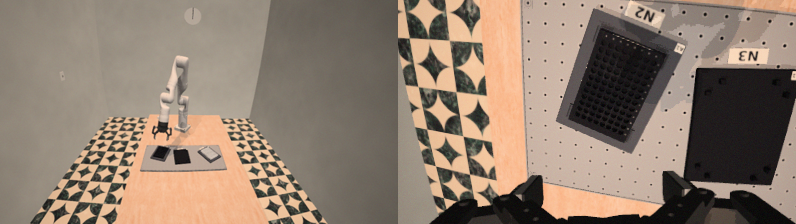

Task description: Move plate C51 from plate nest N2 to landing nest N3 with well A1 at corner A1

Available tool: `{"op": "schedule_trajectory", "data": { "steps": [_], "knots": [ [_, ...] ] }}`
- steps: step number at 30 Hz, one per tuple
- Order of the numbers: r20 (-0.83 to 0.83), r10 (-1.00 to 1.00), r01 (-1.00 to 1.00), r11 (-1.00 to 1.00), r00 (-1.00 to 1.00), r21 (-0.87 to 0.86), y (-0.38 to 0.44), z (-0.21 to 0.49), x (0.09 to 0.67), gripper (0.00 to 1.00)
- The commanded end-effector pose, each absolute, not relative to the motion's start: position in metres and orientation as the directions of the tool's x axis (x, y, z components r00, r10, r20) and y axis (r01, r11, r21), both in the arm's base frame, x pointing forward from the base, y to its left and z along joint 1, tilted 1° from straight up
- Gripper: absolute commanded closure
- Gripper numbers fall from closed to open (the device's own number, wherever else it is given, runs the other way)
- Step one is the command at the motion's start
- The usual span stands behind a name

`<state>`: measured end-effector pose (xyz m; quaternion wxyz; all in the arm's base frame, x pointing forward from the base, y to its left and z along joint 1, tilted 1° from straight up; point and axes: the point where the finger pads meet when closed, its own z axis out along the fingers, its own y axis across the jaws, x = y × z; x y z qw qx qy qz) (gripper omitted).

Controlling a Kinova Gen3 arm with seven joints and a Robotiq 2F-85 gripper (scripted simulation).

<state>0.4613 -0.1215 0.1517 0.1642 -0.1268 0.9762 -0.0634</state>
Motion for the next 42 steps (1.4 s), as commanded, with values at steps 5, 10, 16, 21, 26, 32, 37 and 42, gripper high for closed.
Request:
{"op": "schedule_trajectory", "data": {
  "steps": [5, 10, 16, 21, 26, 32, 37, 42],
  "knots": [
    [-0.277, -0.229, -0.196, 0.970, -0.933, -0.143, -0.122, 0.140, 0.459, 0.00],
    [-0.254, -0.189, -0.163, 0.979, -0.948, -0.122, -0.124, 0.131, 0.456, 0.00],
    [-0.230, -0.149, -0.128, 0.986, -0.962, -0.102, -0.125, 0.123, 0.453, 0.00],
    [-0.210, -0.117, -0.100, 0.991, -0.971, -0.087, -0.126, 0.116, 0.451, 0.00],
    [-0.184, -0.076, -0.065, 0.996, -0.980, -0.068, -0.128, 0.107, 0.448, 0.00],
    [-0.152, -0.028, -0.021, 0.999, -0.988, -0.048, -0.130, 0.096, 0.445, 0.00],
    [-0.135, -0.004, 0.001, 0.999, -0.991, -0.038, -0.131, 0.091, 0.443, 0.00],
    [-0.107, 0.036, 0.038, 0.999, -0.994, -0.022, -0.132, 0.082, 0.440, 0.00]
  ]
}}
